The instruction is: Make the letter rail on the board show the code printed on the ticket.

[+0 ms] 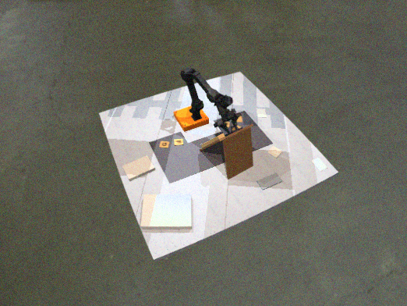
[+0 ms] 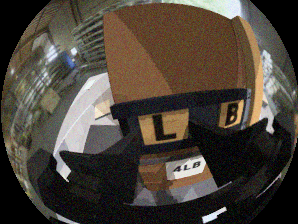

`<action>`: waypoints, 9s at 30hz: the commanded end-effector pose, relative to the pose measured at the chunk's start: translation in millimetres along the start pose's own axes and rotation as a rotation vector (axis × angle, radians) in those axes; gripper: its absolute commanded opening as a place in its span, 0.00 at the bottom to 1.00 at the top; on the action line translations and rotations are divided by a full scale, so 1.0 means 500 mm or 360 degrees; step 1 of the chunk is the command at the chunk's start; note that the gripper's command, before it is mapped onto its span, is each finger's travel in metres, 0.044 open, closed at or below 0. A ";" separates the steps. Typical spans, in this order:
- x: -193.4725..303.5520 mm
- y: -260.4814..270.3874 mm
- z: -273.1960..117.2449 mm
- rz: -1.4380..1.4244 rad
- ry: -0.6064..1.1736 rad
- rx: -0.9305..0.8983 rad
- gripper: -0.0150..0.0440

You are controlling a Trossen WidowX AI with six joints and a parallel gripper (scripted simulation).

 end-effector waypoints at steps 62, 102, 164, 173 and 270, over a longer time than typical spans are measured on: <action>-0.002 -0.071 0.000 -0.0010 -0.0005 -0.0001 0.25; -0.001 -0.074 -0.046 -0.0011 -0.0002 -0.0001 0.75; -0.011 -0.069 -0.080 -0.0012 0.0100 -0.0009 0.25; -0.086 -0.030 -0.044 0.0003 0.0677 -0.0010 0.25; -0.122 -0.017 0.036 -0.0008 0.1093 0.0018 0.25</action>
Point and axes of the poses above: the point midway between the two fingers, 35 mm back from their tips, its own z axis out along the fingers, its own y axis across the jaws, x = y × z, the point moved 6 cm from there along -z, back along the fingers, and after that the axes turned 1 degree about z, right-handed, at the moved point
